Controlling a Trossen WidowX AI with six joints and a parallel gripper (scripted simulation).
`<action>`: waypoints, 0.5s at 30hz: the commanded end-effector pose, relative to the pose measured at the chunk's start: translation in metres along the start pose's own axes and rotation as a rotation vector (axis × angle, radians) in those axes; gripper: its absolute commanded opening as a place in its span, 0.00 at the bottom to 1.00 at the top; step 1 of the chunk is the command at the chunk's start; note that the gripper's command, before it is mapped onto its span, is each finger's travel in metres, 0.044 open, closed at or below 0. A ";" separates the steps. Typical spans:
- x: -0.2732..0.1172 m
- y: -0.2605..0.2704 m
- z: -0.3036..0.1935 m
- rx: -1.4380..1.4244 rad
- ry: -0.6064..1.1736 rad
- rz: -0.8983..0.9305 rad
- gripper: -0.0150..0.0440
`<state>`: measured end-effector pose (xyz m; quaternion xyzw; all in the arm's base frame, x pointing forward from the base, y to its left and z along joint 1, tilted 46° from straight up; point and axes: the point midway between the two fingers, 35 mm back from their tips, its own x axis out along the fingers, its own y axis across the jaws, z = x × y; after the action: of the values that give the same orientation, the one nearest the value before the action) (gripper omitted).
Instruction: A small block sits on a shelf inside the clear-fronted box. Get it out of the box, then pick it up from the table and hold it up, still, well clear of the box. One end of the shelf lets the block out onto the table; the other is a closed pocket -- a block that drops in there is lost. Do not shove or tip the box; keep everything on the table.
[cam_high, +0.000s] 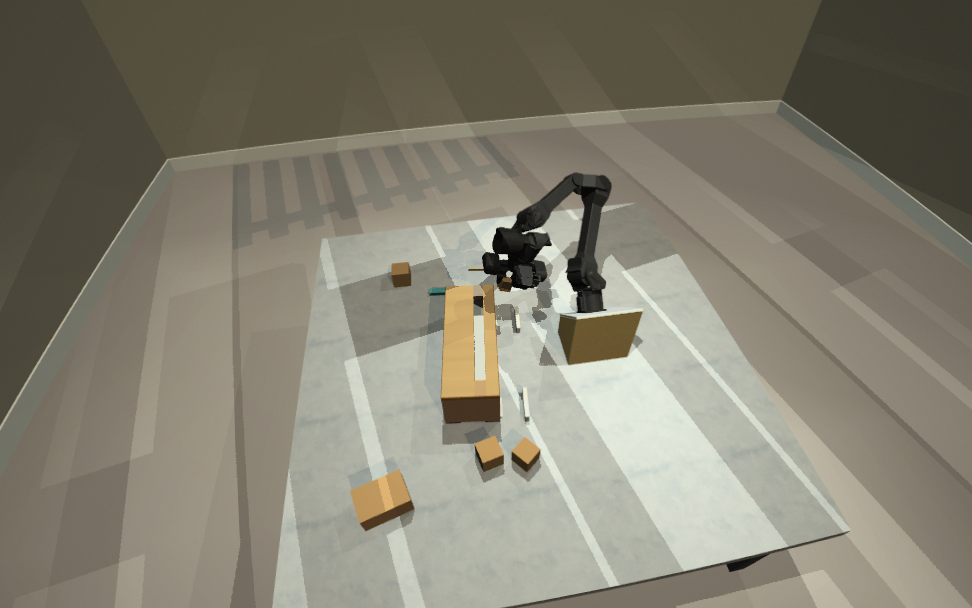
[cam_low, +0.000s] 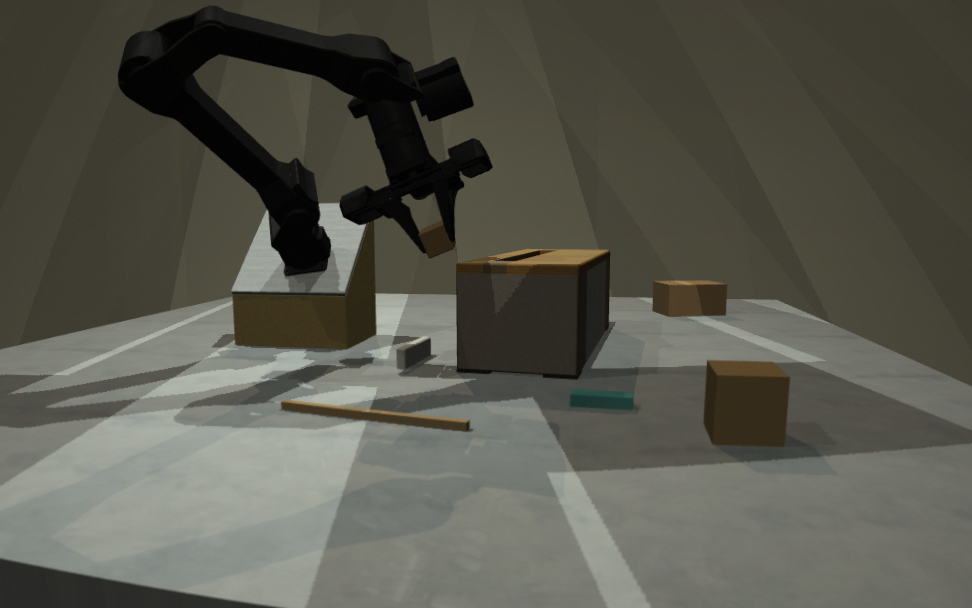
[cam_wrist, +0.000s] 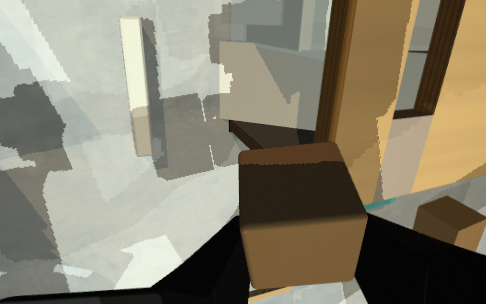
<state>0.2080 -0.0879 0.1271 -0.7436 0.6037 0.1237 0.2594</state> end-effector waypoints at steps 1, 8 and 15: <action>-0.004 -0.003 -0.002 -0.146 0.011 -0.009 0.25; -0.009 -0.006 -0.003 -0.425 0.028 -0.014 0.25; -0.014 -0.009 -0.005 -0.705 0.048 -0.016 0.25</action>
<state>0.2108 -0.0803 0.1368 -0.7926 0.5405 0.2816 0.0186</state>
